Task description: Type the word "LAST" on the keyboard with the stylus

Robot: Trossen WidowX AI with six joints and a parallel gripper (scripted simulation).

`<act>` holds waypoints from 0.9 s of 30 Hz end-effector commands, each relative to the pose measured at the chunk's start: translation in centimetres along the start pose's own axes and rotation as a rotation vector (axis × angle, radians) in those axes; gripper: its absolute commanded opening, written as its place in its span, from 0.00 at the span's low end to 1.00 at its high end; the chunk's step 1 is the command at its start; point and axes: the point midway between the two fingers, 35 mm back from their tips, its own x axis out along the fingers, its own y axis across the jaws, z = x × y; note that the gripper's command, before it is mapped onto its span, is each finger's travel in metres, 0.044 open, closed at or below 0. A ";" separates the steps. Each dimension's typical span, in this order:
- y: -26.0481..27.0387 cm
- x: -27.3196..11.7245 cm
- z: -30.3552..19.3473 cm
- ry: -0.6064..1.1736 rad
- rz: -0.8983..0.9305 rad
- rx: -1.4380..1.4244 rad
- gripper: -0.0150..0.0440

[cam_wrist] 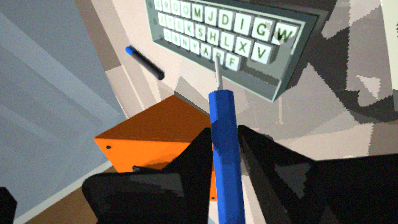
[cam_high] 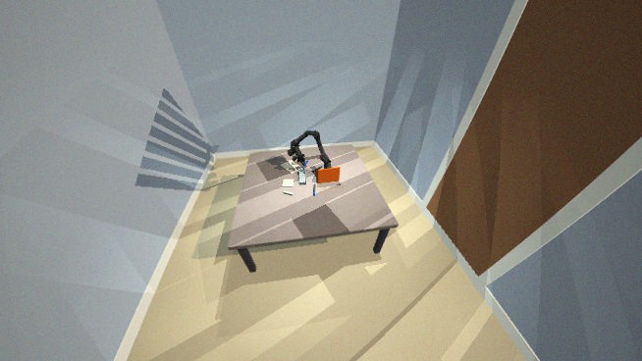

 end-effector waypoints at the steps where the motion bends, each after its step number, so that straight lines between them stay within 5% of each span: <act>1: 0.6 -0.1 0.7 0.001 0.027 0.141 0.25; 27: 4.1 0.3 3.3 0.115 0.128 0.959 0.25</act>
